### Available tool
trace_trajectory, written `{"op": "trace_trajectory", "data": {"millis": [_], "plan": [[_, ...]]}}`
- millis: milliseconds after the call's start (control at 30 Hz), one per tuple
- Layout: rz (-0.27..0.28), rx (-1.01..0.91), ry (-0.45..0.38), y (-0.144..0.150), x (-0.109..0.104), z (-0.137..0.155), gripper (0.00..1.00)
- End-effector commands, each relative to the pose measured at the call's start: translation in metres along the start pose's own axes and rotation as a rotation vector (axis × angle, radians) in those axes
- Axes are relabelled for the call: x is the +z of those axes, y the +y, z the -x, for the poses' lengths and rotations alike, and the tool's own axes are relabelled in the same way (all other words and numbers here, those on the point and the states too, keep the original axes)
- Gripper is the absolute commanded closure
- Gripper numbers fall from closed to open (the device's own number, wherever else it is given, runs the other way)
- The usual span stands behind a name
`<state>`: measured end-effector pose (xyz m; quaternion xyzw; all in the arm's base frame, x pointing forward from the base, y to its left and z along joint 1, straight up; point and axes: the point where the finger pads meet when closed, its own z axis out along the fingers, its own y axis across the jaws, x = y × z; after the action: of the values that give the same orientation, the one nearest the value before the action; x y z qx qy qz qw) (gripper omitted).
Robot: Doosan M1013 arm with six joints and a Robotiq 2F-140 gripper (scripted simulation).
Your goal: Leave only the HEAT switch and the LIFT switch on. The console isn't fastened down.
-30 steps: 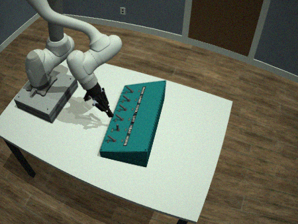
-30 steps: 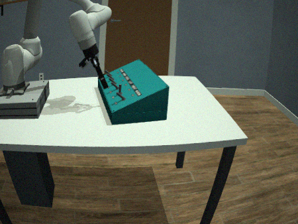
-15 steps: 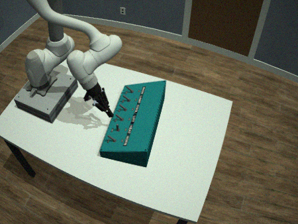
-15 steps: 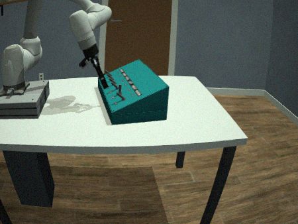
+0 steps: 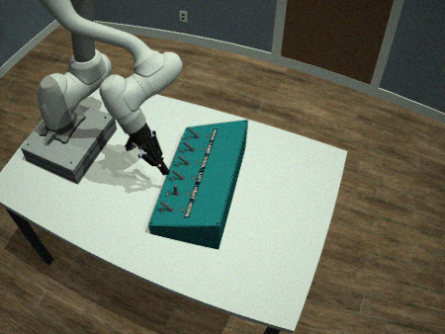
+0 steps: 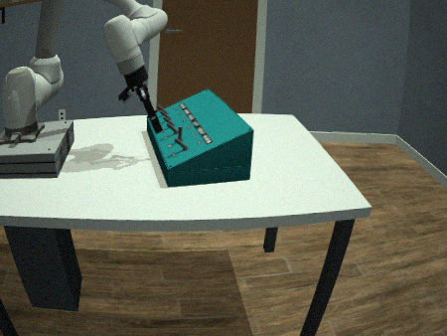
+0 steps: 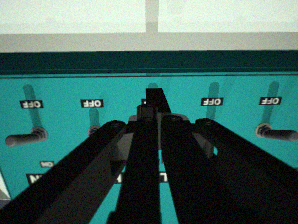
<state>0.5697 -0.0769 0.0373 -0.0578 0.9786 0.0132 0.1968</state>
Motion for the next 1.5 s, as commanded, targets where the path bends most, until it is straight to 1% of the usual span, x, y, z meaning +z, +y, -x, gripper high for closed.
{"op": "trace_trajectory", "data": {"millis": [0,1067,1467], "plan": [[0.000,0.000,-0.001,-0.0001,-0.0003,0.0006,0.90],[0.000,0.000,-0.001,-0.0001,-0.0003,0.0013,0.90],[0.000,0.000,-0.001,-0.0001,-0.0003,0.0060,0.90]]}}
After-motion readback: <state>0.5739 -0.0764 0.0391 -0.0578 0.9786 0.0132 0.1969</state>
